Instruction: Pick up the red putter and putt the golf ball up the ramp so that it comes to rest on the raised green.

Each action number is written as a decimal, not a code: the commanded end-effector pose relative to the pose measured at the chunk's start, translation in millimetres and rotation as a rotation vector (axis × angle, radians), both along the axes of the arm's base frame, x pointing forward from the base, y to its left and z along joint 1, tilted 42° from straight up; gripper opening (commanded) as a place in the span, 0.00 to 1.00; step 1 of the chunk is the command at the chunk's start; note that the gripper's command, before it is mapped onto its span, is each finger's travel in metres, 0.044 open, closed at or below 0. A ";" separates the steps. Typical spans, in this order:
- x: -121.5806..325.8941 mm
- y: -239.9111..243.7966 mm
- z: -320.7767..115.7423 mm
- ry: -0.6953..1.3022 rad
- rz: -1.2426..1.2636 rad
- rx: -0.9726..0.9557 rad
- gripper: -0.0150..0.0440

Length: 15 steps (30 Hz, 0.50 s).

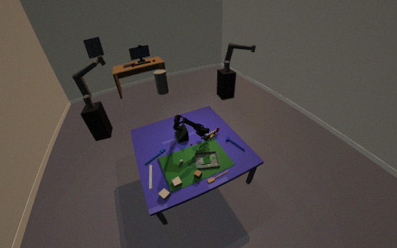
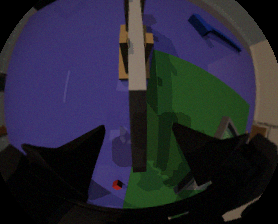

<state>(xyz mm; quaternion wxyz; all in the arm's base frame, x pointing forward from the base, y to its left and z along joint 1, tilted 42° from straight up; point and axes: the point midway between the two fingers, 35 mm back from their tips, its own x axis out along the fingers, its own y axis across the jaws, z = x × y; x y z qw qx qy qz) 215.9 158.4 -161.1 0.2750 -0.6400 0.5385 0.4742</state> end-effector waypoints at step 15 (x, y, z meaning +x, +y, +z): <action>-1.4 -4.2 -3.3 0.005 -0.002 -0.006 0.69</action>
